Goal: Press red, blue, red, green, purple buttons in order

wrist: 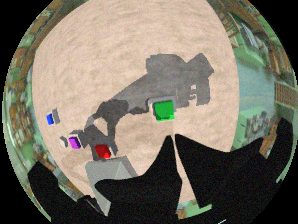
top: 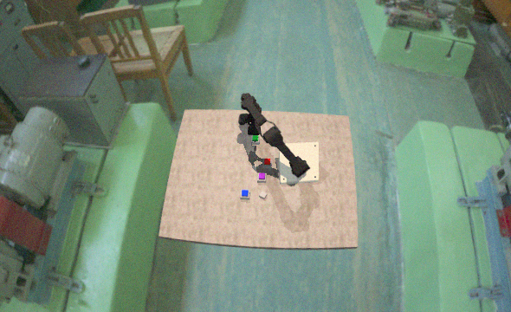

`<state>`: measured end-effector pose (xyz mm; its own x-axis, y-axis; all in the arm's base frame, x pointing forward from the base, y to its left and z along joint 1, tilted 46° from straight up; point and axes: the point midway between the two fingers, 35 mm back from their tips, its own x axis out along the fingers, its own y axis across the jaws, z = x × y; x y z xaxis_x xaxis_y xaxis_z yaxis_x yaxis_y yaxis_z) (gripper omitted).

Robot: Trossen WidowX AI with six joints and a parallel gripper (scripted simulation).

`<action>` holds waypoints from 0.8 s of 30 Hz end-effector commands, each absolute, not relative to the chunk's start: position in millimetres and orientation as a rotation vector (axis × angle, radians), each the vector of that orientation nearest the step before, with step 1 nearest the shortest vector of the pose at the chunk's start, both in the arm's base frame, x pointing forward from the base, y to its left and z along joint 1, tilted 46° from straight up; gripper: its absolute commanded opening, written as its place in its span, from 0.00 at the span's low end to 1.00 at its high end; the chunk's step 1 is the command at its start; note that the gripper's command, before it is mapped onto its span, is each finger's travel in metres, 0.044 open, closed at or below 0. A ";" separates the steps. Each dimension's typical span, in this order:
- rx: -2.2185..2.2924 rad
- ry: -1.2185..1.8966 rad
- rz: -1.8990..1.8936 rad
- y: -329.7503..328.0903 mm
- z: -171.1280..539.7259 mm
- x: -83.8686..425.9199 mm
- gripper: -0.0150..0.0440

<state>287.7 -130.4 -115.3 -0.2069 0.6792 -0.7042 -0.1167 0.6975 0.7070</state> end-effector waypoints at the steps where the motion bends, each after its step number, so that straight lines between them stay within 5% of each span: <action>1: 0.453 1.623 0.773 -119.2 -132.3 287.8 0.29; 24: 0.455 1.622 0.776 -75.8 -175.9 274.3 0.29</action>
